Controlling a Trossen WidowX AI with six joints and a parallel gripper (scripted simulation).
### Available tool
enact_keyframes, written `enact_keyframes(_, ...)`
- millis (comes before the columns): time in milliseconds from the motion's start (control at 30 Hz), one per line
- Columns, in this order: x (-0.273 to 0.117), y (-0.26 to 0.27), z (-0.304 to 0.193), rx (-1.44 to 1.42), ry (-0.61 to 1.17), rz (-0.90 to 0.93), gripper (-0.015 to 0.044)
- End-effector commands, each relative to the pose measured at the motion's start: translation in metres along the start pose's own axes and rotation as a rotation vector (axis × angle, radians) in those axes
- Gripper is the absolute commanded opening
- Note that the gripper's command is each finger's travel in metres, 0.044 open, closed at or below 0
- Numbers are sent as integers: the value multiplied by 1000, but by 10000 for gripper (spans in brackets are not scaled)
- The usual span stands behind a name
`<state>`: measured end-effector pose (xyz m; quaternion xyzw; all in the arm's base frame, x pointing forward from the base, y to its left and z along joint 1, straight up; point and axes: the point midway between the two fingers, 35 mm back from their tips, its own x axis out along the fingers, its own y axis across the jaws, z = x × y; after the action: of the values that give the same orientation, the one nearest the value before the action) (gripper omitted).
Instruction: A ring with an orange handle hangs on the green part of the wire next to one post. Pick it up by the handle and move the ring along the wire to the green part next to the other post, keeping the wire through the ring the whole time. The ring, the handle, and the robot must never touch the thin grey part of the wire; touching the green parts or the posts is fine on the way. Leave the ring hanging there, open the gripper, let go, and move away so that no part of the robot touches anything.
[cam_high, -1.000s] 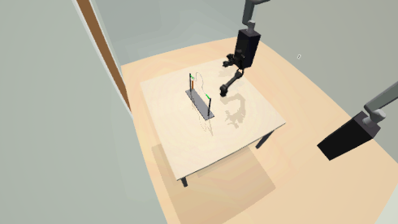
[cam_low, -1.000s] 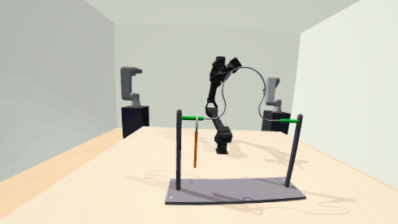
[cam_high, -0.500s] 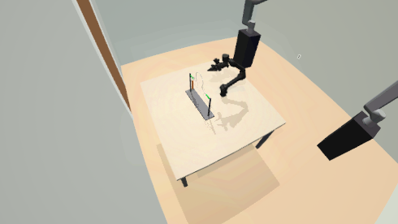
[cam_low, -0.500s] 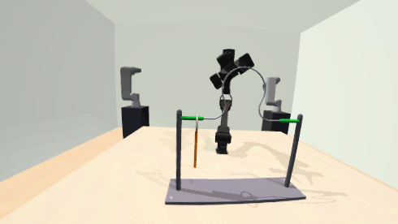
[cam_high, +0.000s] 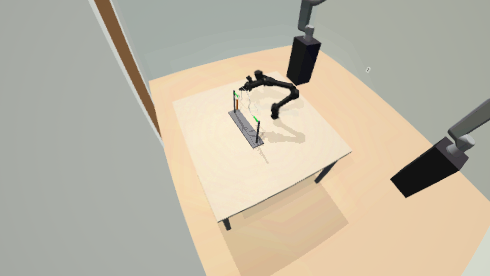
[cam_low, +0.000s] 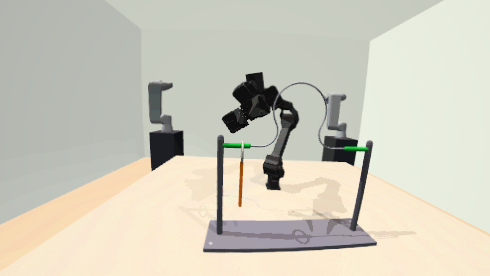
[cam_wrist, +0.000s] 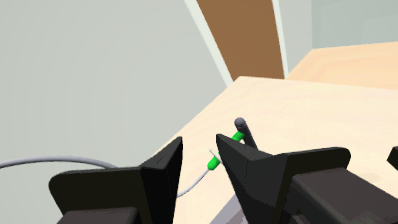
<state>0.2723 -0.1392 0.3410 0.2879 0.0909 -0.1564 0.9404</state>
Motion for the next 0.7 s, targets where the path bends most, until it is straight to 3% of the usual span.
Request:
enact_keyframes(0, 14, -44, -1, -7, -4, -61, 160)
enact_keyframes(667, 45, -118, -41, -188, 16, 18, 160)
